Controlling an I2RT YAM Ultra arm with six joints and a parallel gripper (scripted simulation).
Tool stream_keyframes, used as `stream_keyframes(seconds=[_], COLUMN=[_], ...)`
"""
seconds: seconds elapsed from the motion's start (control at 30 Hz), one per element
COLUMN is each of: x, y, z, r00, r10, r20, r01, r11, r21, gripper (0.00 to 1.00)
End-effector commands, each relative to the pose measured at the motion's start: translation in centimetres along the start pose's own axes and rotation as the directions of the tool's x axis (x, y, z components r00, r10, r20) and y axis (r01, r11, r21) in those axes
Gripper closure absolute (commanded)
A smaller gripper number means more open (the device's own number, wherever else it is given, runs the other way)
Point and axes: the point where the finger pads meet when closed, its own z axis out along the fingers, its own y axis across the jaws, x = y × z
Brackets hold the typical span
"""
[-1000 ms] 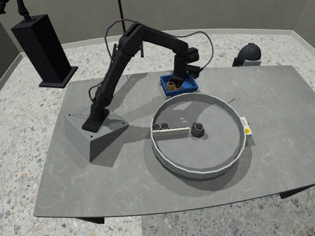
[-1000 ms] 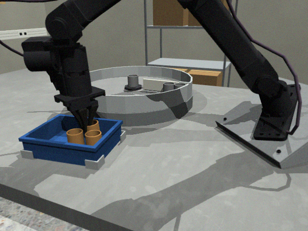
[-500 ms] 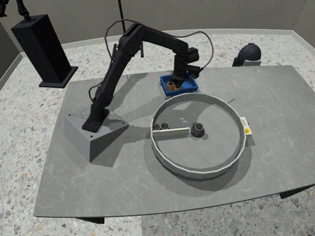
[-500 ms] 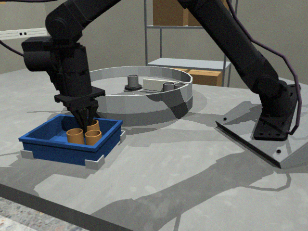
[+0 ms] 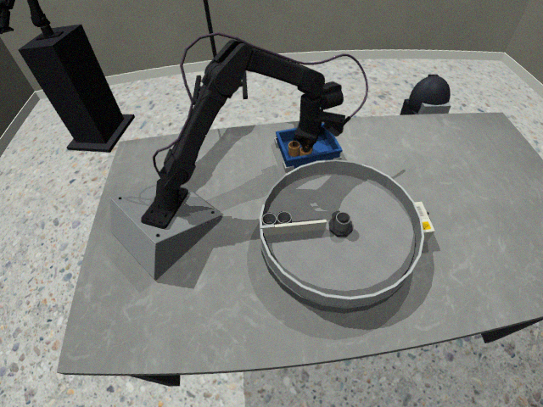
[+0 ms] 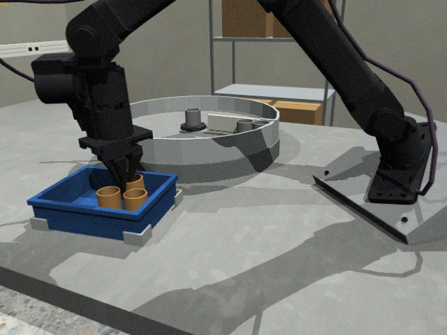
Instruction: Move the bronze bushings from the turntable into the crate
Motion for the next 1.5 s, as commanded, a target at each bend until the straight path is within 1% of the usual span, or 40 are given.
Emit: stream_keyframes(seconds=[0.0,0.13,0.23,0.27,0.47,0.53,1.47], x=[-1.28,-1.41,-1.44,-1.23,-1.26,-1.24,-1.24], y=[0.84,0.88,0.95,1.02,0.97,1.05,1.05], z=[-1.8,-0.99,-0.98,-1.85,-0.94,-1.32,-1.32], r00=[0.998,0.999,0.999,0.998,0.999,0.999,0.999], r10=[-0.001,0.0,-0.001,-0.002,-0.001,-0.003,-0.003], r20=[0.057,0.051,0.053,0.059,0.048,0.053,0.053], r01=[0.002,0.001,0.002,0.004,0.002,0.004,0.004], r11=[1.0,1.0,1.0,0.999,1.0,1.0,1.0], r21=[-0.028,-0.024,-0.026,-0.032,-0.023,-0.028,-0.028], gripper=[1.0,1.0,1.0,1.0,1.0,1.0,1.0])
